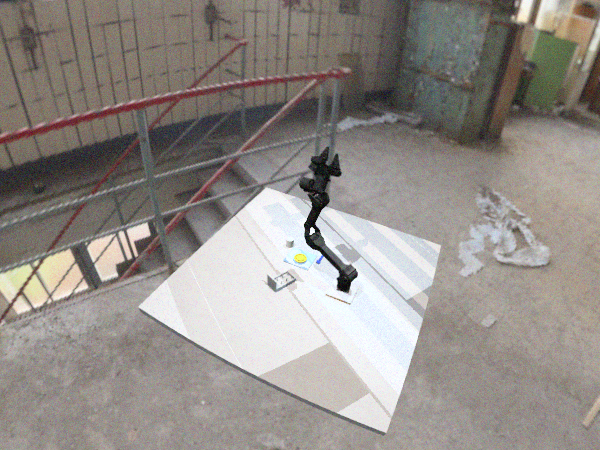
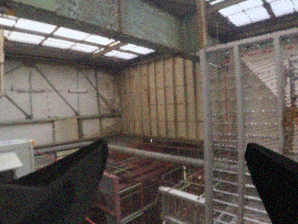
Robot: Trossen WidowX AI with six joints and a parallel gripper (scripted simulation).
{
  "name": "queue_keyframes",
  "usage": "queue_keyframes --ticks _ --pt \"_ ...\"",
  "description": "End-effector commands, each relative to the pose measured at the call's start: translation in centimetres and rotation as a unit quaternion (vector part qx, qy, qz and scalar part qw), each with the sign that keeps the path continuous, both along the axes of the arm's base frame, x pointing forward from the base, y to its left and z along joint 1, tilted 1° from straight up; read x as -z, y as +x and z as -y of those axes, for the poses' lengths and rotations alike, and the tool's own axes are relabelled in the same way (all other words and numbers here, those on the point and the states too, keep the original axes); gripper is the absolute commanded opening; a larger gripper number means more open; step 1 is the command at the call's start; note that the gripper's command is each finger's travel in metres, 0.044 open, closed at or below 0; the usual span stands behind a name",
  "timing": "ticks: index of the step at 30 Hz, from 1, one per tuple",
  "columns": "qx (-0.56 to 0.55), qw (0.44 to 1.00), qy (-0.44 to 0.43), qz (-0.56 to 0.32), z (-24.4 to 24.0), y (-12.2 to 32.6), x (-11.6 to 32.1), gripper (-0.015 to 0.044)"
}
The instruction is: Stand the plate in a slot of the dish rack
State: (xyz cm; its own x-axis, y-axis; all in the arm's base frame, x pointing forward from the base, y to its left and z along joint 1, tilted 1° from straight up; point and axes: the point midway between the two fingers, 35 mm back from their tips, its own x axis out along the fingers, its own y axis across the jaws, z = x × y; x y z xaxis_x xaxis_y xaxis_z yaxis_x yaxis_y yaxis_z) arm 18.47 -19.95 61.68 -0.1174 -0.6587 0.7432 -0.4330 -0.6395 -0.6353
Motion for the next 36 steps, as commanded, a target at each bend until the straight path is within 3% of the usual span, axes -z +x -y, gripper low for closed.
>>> queue_keyframes --ticks 1,5,17,27,36 --pt "0.001 1.0 -0.001 0.0 0.0 -0.1 0.0 0.04" --pt "0.024 1.0 -0.013 0.01 0.1 -1.9 -0.6 0.04" --pt "0.16 0.978 -0.104 0.08 -2.9 -13.2 -3.4 0.04" --pt "0.256 0.934 -0.205 0.145 -9.4 -21.1 -4.4 0.04" --pt "0.338 0.873 -0.303 0.178 -16.9 -25.4 -4.0 0.04"
